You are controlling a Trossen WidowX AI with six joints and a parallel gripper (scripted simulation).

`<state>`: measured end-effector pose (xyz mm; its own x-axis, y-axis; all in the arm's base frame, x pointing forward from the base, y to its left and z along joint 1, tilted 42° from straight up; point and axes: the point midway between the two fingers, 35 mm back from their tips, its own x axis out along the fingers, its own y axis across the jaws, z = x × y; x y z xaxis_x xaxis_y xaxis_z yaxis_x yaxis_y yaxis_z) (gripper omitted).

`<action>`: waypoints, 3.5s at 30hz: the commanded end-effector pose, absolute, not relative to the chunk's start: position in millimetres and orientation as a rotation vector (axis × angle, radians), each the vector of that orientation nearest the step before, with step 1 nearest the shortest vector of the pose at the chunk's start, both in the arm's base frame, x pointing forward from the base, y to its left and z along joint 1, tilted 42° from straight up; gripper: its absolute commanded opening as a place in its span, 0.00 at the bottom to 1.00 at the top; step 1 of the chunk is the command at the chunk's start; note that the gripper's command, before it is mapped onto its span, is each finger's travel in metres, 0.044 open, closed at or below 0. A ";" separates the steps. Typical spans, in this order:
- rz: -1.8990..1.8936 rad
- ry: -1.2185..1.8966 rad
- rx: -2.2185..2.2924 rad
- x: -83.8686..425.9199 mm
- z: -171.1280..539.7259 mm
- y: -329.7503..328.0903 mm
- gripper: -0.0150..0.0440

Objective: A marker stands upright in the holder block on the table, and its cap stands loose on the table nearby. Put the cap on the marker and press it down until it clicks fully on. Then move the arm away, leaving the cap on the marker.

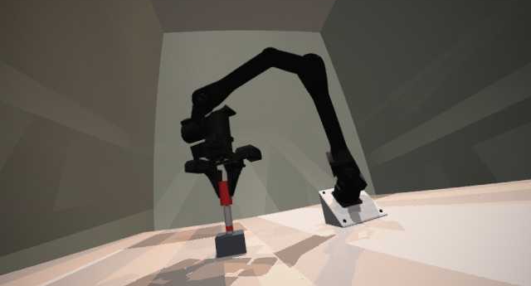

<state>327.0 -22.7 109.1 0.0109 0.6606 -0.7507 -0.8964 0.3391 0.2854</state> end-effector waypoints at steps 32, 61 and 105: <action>1.246 0.950 -0.306 326.7 83.3 2.3 0.61; 1.000 1.194 0.040 324.9 135.0 -45.7 0.73; 0.586 1.465 0.543 324.9 109.6 -24.7 0.25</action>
<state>324.6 -28.6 111.3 0.0101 0.6613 -0.7501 -0.0379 0.7498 0.6606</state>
